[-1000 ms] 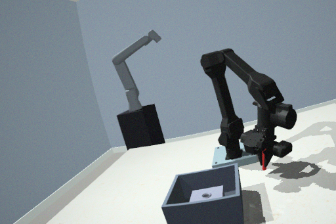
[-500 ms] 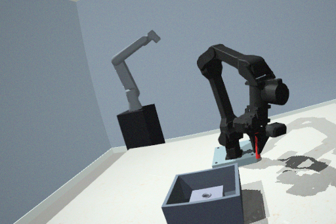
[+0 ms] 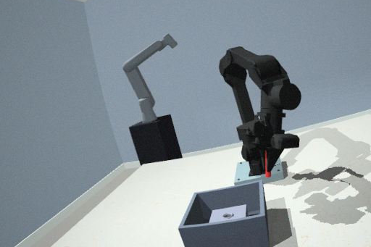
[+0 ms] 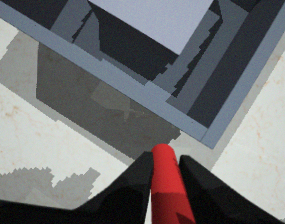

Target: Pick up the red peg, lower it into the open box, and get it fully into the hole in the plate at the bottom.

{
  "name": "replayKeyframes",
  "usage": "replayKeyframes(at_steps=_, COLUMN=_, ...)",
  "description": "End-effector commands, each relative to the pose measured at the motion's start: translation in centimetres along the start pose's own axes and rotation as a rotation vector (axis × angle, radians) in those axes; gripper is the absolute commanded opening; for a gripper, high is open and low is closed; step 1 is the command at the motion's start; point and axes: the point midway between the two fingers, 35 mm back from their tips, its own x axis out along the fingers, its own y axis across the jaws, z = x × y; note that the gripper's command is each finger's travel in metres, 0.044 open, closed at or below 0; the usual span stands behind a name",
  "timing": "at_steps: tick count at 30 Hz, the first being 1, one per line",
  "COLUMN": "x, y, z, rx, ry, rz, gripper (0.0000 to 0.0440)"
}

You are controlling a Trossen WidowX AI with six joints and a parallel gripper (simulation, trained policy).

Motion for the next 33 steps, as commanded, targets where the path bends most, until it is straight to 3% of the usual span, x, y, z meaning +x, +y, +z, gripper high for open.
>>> replayKeyframes(at_steps=1, x=0.2, y=0.5, z=1.7, rx=0.031, ry=-0.024, rz=0.005, gripper=0.0)
replayKeyframes(at_steps=19, x=4.3, y=1.1, z=9.3, rx=0.072, ry=-0.063, rz=-0.01, gripper=0.0001)
replayKeyframes(at_steps=33, x=8.4, y=1.0, z=11.3, rx=-0.042, ry=0.006, rz=-0.011, gripper=0.0)
